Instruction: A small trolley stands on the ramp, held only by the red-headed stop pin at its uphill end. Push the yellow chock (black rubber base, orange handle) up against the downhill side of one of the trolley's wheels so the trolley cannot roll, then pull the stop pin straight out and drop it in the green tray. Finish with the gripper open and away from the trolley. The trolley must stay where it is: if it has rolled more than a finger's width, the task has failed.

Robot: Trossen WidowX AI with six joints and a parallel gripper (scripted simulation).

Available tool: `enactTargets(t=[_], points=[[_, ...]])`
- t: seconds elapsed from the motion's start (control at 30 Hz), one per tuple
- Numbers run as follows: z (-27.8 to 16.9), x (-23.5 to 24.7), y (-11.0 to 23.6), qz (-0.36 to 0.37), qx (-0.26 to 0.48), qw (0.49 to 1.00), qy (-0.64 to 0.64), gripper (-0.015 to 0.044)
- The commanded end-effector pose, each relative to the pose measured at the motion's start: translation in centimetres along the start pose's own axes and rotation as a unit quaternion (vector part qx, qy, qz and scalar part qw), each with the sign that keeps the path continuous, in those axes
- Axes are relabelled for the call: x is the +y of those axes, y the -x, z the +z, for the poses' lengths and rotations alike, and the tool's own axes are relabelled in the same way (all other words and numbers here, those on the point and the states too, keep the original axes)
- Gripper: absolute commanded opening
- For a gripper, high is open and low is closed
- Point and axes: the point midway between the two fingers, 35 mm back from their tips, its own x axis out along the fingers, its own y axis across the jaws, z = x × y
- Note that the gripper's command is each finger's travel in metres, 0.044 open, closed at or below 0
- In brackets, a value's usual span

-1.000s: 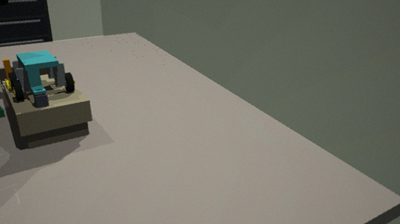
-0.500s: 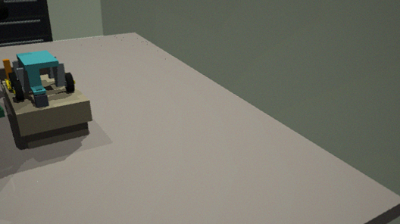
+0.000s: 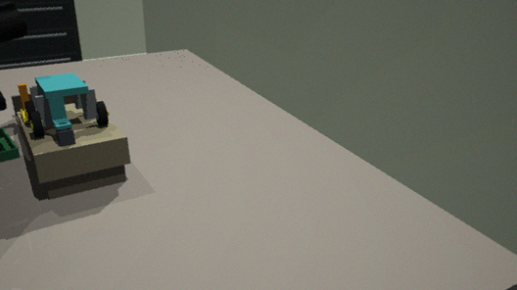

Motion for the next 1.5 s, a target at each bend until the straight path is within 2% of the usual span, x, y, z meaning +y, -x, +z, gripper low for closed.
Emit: enactTargets(t=[0.0,1.47], points=[[0.0,0.2,-0.1,-0.003,-0.001,1.0,0.003,0.019],[0.0,3.1,-0.9,-0.002,-0.001,1.0,0.003,0.019]])
